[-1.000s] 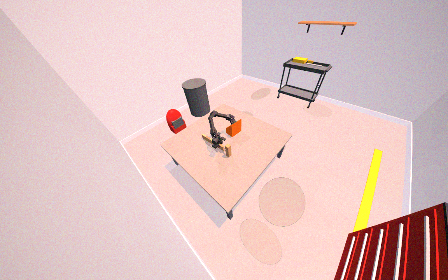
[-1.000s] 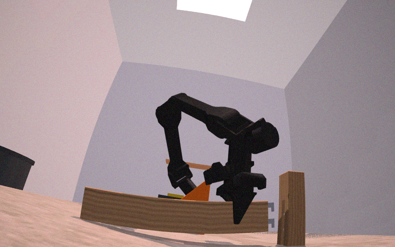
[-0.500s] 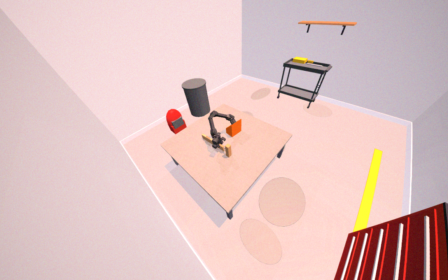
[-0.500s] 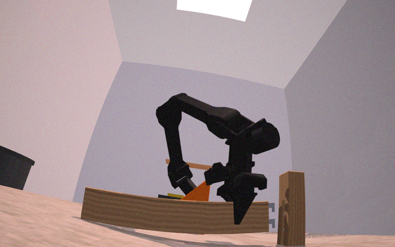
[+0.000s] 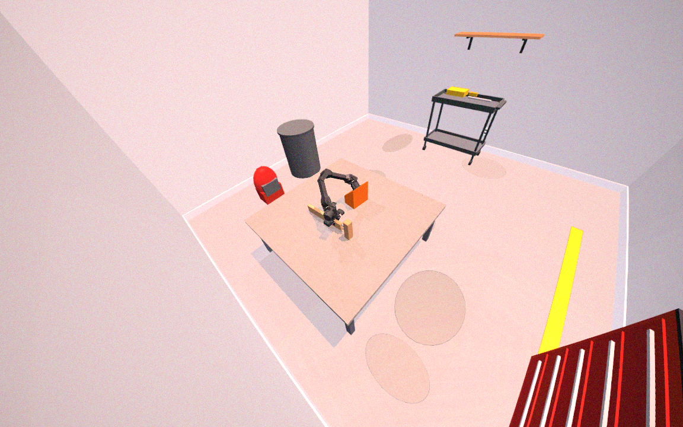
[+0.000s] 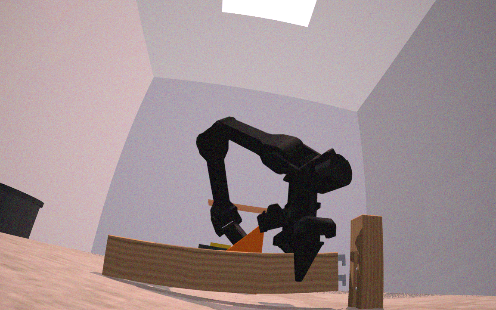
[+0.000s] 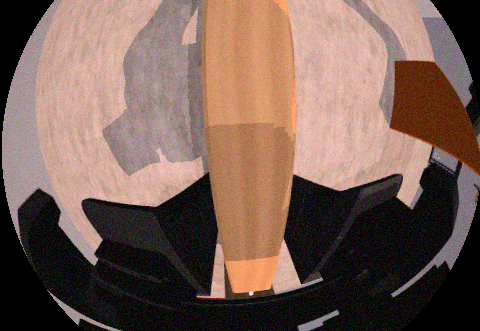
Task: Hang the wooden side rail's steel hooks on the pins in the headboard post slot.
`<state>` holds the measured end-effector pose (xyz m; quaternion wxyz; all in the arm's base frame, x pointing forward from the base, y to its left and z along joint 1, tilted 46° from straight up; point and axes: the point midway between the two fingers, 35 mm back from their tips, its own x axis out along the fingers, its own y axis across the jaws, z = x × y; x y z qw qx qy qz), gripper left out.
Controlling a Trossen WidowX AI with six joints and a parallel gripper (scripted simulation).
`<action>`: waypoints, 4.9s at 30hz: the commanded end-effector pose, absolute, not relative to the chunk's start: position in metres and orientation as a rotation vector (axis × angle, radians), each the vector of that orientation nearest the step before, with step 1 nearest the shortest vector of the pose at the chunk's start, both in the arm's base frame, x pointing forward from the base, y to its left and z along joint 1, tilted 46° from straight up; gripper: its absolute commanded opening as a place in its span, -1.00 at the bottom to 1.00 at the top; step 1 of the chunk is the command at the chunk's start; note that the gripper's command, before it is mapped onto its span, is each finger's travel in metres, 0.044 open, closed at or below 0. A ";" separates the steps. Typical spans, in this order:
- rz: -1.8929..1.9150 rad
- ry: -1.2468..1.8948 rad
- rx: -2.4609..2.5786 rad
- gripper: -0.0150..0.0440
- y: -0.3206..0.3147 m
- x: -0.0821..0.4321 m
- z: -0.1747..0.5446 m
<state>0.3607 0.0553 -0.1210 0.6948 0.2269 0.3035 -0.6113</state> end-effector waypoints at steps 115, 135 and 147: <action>-1.352 0.680 0.508 -0.49 0.070 0.359 -0.129; -1.352 0.680 0.508 -0.49 0.071 0.359 -0.130; -1.352 0.680 0.508 -0.49 0.072 0.358 -0.132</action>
